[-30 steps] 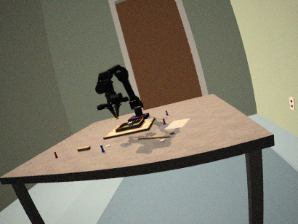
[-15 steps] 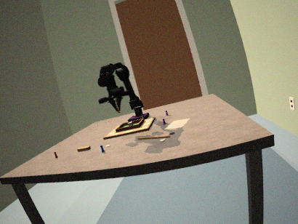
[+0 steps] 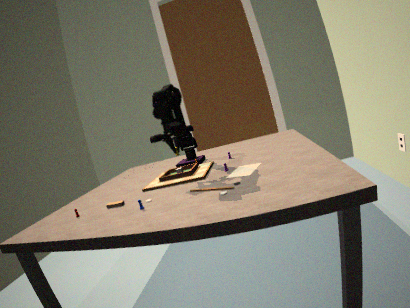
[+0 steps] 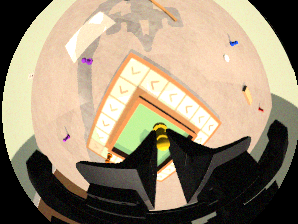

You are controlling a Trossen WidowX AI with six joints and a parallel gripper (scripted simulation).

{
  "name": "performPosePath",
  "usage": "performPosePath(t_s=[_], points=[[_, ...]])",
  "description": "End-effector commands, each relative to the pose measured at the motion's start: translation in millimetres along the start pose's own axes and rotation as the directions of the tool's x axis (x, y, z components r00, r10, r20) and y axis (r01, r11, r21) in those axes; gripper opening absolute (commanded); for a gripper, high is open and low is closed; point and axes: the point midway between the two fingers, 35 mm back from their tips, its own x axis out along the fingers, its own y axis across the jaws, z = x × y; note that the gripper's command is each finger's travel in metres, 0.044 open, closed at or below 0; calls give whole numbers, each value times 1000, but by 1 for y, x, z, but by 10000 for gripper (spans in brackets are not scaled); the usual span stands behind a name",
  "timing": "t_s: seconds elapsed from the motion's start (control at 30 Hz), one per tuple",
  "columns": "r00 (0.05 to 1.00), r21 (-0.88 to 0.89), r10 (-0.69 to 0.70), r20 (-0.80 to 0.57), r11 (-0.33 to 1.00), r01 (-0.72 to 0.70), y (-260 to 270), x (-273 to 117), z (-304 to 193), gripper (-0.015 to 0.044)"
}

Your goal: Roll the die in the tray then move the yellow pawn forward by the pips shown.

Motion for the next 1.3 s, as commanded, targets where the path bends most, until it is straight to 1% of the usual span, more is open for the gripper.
performPosePath(t_s=[0.0,0.43,0.87,1.03,1.27], points=[[1000,0,-4,2,1000,4,14,4,-1,0],[1000,-16,2,-1,1000,-2,68,26,-8,0],[1000,-23,9,-1,1000,-9,118,51,-27,0],[1000,-23,9,-1,1000,-9,120,57,-28,0],[1000,-23,10,-1,1000,-10,120,84,-28,0]])
